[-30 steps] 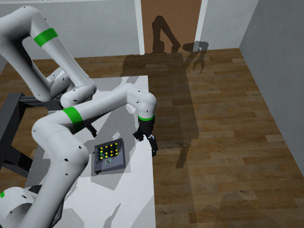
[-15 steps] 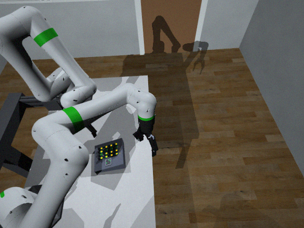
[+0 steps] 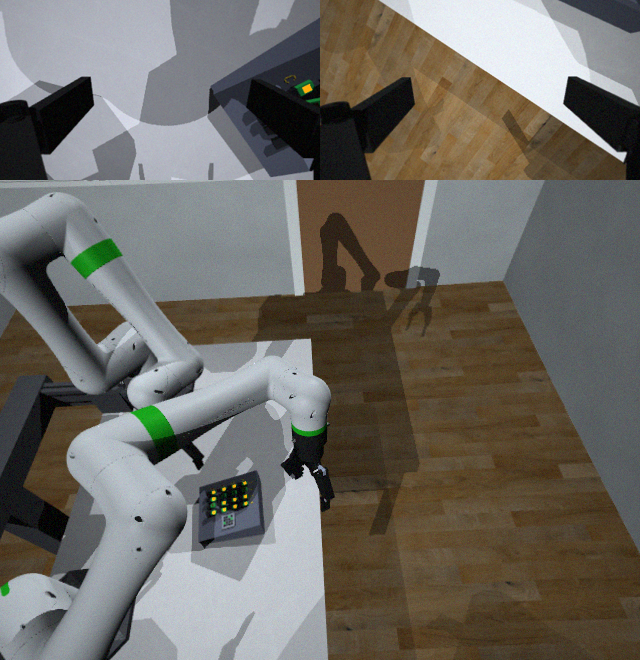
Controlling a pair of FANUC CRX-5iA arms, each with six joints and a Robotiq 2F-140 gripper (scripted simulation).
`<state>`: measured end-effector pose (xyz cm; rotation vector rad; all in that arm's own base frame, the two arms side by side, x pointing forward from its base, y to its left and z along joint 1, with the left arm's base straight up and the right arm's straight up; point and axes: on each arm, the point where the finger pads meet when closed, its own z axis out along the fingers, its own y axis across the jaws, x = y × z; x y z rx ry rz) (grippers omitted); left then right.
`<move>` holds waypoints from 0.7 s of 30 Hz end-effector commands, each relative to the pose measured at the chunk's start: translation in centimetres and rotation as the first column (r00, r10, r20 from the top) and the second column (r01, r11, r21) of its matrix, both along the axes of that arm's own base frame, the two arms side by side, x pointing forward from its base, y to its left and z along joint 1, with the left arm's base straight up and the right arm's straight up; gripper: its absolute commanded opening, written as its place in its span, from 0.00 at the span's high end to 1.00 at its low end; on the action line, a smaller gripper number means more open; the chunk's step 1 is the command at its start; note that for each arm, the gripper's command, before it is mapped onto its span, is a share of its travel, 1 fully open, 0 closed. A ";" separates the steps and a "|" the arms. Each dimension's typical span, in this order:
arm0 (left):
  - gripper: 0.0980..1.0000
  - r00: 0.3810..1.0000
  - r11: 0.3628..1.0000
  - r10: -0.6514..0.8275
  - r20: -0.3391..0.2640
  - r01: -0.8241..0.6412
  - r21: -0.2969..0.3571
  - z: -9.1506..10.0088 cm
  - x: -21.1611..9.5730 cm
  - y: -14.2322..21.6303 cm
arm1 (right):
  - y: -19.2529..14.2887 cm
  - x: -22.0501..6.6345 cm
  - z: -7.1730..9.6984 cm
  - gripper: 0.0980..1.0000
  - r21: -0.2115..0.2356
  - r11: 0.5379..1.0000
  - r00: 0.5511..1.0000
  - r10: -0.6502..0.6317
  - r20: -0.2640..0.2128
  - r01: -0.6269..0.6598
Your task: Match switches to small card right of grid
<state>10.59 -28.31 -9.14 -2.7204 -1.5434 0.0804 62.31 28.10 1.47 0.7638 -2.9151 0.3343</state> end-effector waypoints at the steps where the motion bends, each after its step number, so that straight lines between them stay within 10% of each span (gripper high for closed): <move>1: 0.00 1.000 1.000 0.000 0.000 0.000 -0.001 0.0 0.0 0.0 | -0.3 0.2 0.2 0.00 0.002 1.000 1.000 0.002 0.000 -0.002; 21: 0.00 1.000 1.000 0.000 0.000 0.000 -0.001 0.0 0.0 0.0 | -6.3 2.0 1.7 0.00 0.021 0.999 0.999 0.042 -0.028 -0.042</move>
